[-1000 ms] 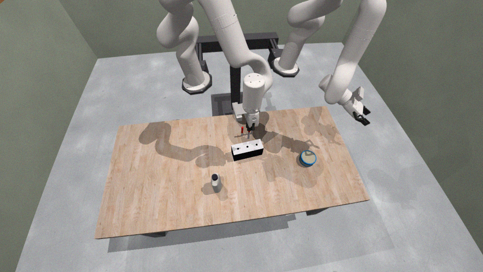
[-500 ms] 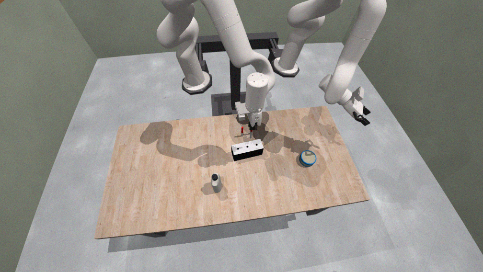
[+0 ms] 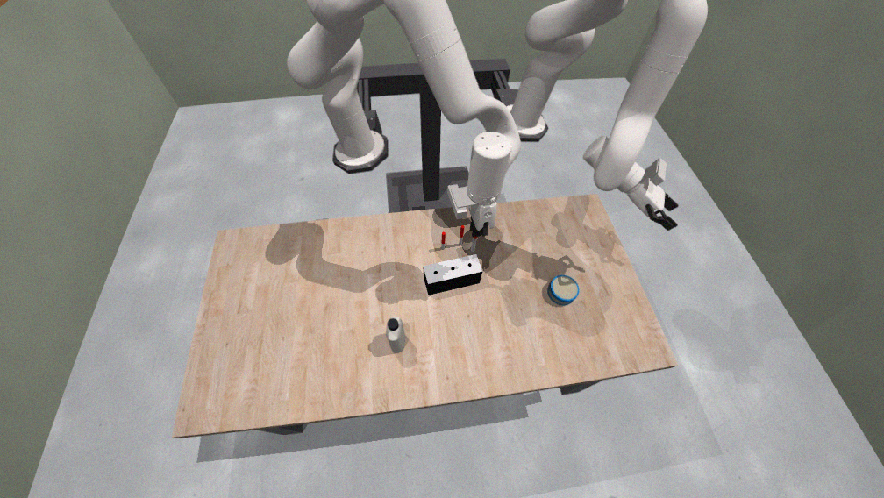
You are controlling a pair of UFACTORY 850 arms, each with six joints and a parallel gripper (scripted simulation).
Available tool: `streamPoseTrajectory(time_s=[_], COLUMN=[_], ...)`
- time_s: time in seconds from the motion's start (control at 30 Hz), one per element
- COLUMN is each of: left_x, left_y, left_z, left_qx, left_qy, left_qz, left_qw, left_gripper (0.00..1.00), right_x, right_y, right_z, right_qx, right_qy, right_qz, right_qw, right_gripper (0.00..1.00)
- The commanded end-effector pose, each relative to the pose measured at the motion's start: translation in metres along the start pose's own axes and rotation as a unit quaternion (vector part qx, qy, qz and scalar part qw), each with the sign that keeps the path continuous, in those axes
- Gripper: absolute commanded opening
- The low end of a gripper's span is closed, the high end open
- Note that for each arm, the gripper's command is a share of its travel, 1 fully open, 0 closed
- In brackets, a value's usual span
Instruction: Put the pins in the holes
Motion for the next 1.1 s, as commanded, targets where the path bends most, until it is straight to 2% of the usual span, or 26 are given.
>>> streamPoseTrajectory(time_s=[0.0,0.2,0.4,0.53,1.07], left_x=[0.001,0.001,0.001,0.001,0.001], left_y=[-0.001,-0.001,-0.001,-0.001,-0.001], left_z=[0.000,0.000,0.000,0.000,0.000], left_qx=[0.001,0.001,0.001,0.001,0.001], left_qy=[0.000,0.000,0.000,0.000,0.000], left_qz=[-0.001,-0.001,-0.001,-0.001,-0.001], left_qw=[1.000,1.000,1.000,1.000,1.000], left_gripper=[1.00,1.00,1.00,1.00,1.00], right_x=[0.000,0.000,0.000,0.000,0.000], right_y=[0.000,0.000,0.001,0.001,0.001], right_z=[0.014,0.055,0.064,0.082,0.083], right_qx=[0.000,0.000,-0.001,-0.001,-0.001], right_qy=[0.000,0.000,-0.001,-0.001,-0.001], right_qz=[0.000,0.000,0.000,0.000,0.000], right_qw=[1.000,1.000,1.000,1.000,1.000], right_gripper=[0.00,0.00,0.00,0.00,0.00])
Point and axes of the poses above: on each arm, the point where the finger pads meet when closed, its own z axis out along the fingers, its own x axis across the jaws, y = z × x, the point moved 10 cm from there along -z, back along the fingers, and after that the axes turned 6 degrees about -z, right-handed, at the moved point
